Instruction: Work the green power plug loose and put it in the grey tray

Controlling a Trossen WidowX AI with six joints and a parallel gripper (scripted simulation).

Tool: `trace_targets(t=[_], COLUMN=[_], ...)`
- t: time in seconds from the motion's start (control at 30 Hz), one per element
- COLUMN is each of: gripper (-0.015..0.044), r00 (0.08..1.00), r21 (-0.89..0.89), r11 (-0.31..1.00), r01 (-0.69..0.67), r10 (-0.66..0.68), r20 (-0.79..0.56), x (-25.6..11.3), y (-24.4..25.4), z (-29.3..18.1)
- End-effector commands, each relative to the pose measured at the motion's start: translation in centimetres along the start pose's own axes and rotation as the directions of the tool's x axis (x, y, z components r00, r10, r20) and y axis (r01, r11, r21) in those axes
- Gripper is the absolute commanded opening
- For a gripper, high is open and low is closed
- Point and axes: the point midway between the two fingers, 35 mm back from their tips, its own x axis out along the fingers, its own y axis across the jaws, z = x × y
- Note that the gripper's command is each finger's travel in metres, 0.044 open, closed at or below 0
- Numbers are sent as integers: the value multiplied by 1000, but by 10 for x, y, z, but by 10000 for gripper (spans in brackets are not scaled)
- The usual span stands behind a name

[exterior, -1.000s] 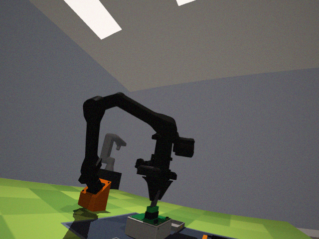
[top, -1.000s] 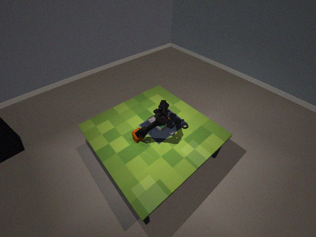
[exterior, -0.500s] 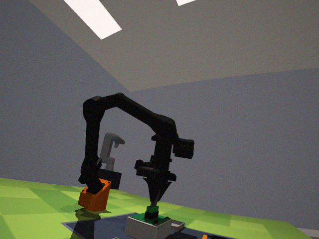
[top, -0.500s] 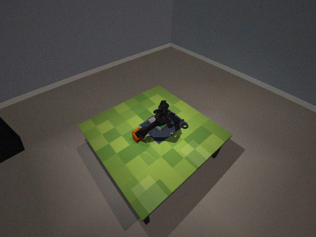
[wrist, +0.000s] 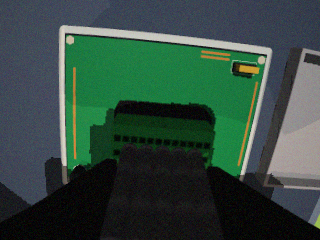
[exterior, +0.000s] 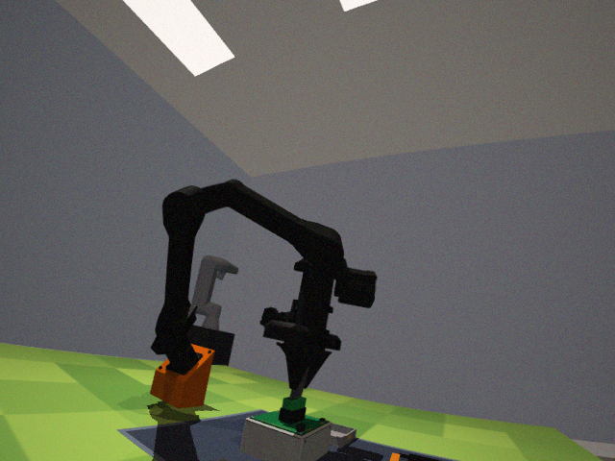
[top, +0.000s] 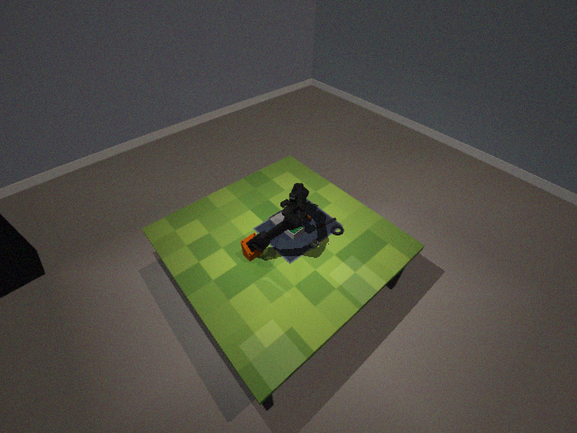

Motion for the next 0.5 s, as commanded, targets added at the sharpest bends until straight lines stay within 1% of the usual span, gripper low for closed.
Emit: trace_targets(t=[0.0,0.1,0.17,0.37,0.47], gripper=[0,0,0,0,0], r00=[999,997,998,996,990], r21=[-11,-10,-10,-13,-14], r11=[999,997,998,996,990], r01=[-37,-75,-68,88,143], r10=[36,75,68,-88,-143], r20=[-17,-17,-17,-15,-14], x=[-17,-18,-18,-19,-21], y=[-6,-9,-8,5,10], z=[1,1,1,0,0])
